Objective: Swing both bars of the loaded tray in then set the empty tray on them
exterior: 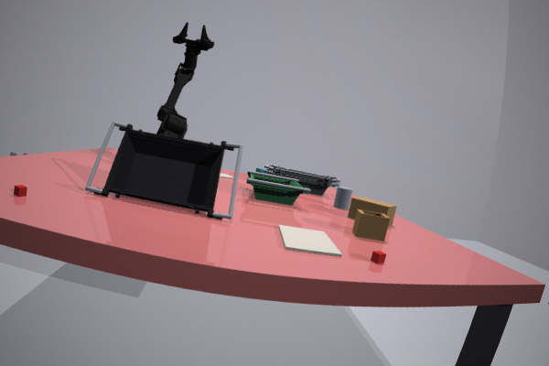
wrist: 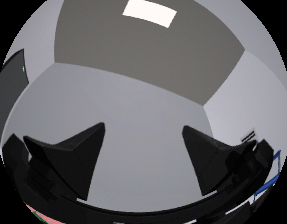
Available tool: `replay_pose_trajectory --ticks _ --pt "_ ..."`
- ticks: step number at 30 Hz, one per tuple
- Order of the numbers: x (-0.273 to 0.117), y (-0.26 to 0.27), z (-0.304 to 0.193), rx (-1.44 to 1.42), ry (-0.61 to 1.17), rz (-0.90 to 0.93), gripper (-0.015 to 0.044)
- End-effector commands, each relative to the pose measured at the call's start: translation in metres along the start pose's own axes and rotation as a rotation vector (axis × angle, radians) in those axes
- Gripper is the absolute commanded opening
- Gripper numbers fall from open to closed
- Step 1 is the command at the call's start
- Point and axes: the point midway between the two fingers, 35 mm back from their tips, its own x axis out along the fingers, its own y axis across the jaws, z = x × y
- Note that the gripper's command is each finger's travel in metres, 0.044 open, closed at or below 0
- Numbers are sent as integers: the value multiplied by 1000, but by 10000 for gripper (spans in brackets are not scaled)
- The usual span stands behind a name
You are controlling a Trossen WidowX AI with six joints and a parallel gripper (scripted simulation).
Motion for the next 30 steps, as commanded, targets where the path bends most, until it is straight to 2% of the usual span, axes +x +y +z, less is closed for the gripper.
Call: replay_pose_trajectory --ticks 1,12,30 --pt "0 0 0 0 0 0 374" --pt "0 0 0 0 0 0 86" --pt "0 0 0 0 0 0 86"
